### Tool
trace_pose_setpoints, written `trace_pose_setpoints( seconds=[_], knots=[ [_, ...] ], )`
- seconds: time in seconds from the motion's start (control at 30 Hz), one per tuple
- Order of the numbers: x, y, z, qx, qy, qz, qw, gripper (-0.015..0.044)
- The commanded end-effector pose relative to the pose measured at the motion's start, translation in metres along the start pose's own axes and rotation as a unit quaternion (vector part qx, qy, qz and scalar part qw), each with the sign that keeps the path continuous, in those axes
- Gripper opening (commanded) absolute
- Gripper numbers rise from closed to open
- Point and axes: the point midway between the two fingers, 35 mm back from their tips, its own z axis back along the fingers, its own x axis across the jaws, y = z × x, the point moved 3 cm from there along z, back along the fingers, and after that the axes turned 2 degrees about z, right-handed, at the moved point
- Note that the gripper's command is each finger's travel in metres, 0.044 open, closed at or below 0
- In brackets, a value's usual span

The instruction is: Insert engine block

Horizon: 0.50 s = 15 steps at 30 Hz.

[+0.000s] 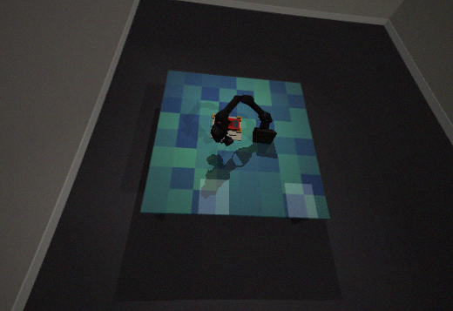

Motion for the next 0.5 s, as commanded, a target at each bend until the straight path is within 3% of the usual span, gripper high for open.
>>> trace_pose_setpoints(
  seconds=[0.0, 0.13, 0.47],
  knots=[
    [0.0, 0.002, 0.009, 0.0, -0.002, -0.004, 1.0, 0.0],
    [0.002, -0.002, -0.007, 0.0, -0.002, -0.004, 1.0, 0.0],
    [0.001, 0.0, -0.005, -0.021, -0.001, -0.004, 1.0, 0.0]
  ],
)
